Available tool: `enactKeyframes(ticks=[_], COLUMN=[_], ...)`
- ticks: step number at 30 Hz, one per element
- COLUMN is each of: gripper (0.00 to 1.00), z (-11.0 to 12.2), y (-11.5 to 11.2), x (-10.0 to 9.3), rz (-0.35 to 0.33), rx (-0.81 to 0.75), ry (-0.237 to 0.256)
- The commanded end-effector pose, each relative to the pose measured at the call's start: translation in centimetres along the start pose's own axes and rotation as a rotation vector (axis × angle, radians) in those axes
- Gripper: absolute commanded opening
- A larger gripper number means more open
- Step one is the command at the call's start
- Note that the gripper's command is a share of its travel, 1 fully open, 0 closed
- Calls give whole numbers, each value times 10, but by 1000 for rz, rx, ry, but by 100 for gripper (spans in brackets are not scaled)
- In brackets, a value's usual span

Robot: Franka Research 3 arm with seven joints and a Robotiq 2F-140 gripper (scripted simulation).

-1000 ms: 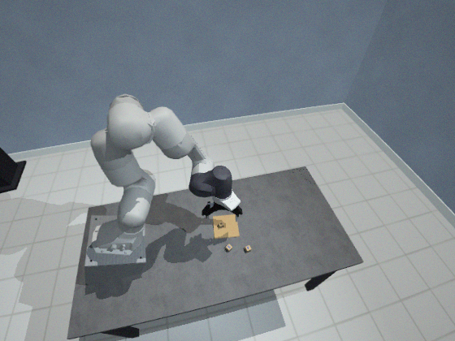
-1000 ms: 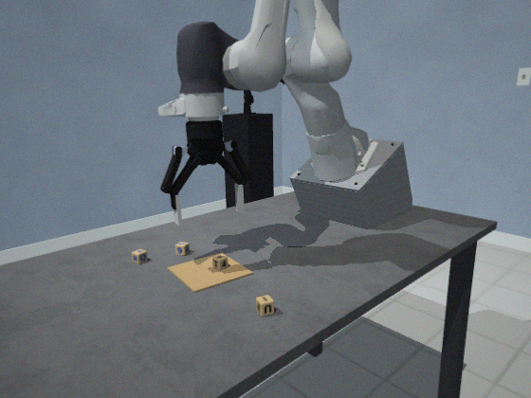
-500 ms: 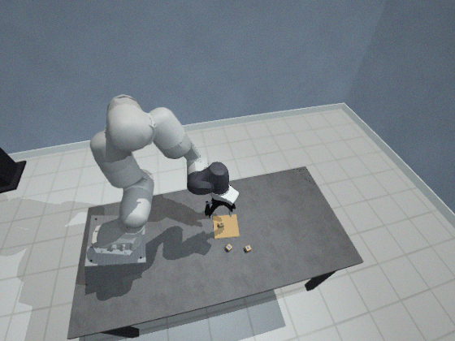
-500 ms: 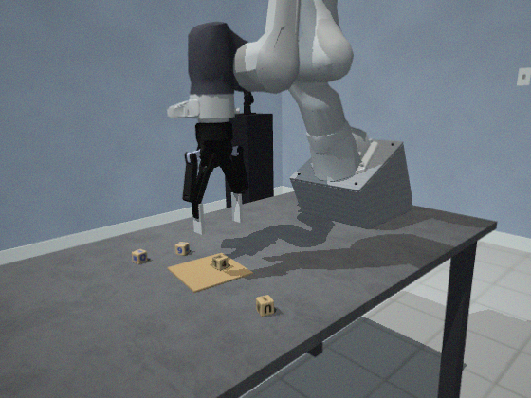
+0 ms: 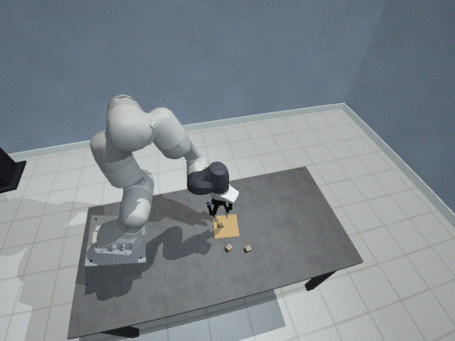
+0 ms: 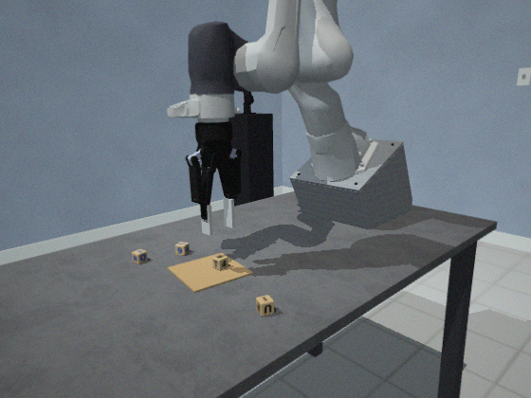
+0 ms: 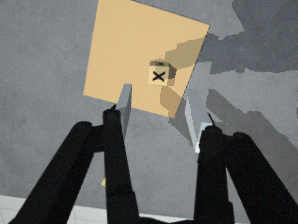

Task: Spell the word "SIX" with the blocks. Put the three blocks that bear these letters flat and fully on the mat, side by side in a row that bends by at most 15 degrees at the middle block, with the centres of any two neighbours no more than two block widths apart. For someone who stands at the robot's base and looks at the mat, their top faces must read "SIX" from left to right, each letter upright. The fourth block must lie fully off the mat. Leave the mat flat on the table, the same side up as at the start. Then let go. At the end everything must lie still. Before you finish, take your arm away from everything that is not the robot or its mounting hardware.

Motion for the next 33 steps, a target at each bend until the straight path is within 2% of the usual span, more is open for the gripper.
enactKeyframes(ticks=[1,22,33], gripper=[37,37,37], z=[1,1,0], y=[0,0,1], x=[1,1,10], rz=[1,1,2], rx=[-11,-11,-11], ry=[0,0,-1])
Point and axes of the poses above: the point where the finger pads meet when closed, its own x axis out along the fingers, its own z axis across the jaws, y = z × x, the point moved 9 cm from there along -x, back along the fingers, and after that the axes turned 12 degrees about x, right-handed, at the moved point
